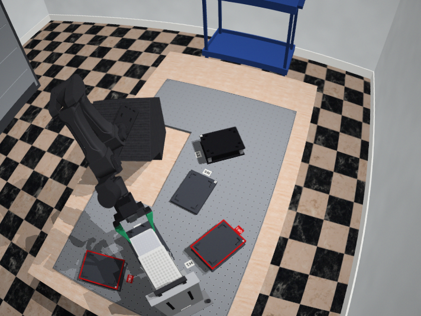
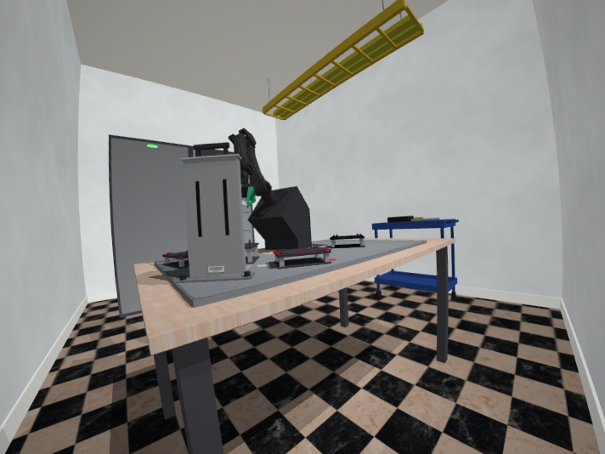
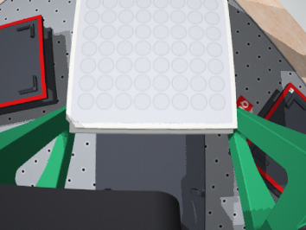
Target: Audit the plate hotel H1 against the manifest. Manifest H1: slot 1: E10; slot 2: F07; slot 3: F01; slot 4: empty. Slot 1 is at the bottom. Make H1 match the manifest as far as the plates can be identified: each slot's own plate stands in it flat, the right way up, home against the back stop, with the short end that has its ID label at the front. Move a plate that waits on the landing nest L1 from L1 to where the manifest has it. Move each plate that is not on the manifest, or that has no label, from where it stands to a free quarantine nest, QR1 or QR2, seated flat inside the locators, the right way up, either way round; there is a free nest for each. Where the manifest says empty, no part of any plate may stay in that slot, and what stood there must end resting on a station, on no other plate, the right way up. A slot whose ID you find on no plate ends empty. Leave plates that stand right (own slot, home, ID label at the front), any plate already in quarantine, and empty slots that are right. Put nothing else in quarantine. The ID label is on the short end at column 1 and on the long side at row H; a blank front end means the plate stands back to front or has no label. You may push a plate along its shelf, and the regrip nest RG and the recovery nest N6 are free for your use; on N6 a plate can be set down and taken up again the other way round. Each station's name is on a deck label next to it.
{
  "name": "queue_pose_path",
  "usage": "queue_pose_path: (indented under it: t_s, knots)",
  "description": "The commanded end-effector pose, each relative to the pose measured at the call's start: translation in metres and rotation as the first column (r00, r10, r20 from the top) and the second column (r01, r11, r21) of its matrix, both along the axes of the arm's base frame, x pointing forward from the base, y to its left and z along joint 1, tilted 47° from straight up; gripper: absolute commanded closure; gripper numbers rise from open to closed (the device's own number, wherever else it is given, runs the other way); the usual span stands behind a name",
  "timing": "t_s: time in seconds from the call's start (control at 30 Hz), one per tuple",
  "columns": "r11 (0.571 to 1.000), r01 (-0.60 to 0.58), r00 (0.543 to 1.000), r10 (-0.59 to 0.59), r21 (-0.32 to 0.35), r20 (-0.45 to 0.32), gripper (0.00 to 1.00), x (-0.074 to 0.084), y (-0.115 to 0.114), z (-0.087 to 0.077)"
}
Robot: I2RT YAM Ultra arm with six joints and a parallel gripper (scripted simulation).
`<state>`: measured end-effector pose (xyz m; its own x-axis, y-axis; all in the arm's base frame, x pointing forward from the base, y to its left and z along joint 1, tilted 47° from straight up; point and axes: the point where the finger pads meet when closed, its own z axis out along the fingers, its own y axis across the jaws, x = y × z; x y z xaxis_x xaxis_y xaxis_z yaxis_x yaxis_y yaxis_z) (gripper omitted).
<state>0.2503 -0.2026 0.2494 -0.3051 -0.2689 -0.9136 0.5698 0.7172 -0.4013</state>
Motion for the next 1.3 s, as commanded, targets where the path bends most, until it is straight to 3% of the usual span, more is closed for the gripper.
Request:
queue_pose_path:
  t_s: [0.0, 0.43, 0.47, 0.5, 0.53, 0.9, 1.0, 1.03, 1.1, 1.2, 1.27]
  knots:
    - [1.000, -0.010, 1.000, 0.010, -0.009, 0.006, 0.13, -0.006, 0.005, -0.001]
    - [1.000, -0.010, 1.000, 0.010, -0.009, 0.005, 0.13, -0.017, 0.008, -0.011]
    - [0.999, -0.012, 0.999, 0.013, -0.033, 0.032, 0.13, -0.017, 0.009, 0.007]
    - [1.000, -0.010, 1.000, 0.010, -0.016, 0.013, 0.13, -0.019, 0.009, -0.007]
    - [1.000, -0.010, 1.000, 0.010, -0.016, 0.013, 0.13, -0.020, 0.009, -0.011]
    - [1.000, -0.010, 1.000, 0.010, -0.010, 0.006, 0.13, -0.031, 0.013, -0.022]
    - [1.000, -0.010, 1.000, 0.010, -0.012, 0.008, 0.13, -0.032, 0.013, -0.021]
    - [0.999, -0.009, 0.999, 0.011, -0.044, 0.042, 0.13, -0.032, 0.013, -0.001]
    - [1.000, -0.010, 1.000, 0.010, -0.013, 0.011, 0.13, -0.034, 0.014, -0.024]
    - [0.999, -0.018, 0.999, 0.020, -0.043, 0.040, 0.13, -0.032, 0.016, -0.006]
    - [0.999, -0.020, 0.999, 0.022, -0.046, 0.044, 0.13, -0.032, 0.016, -0.005]
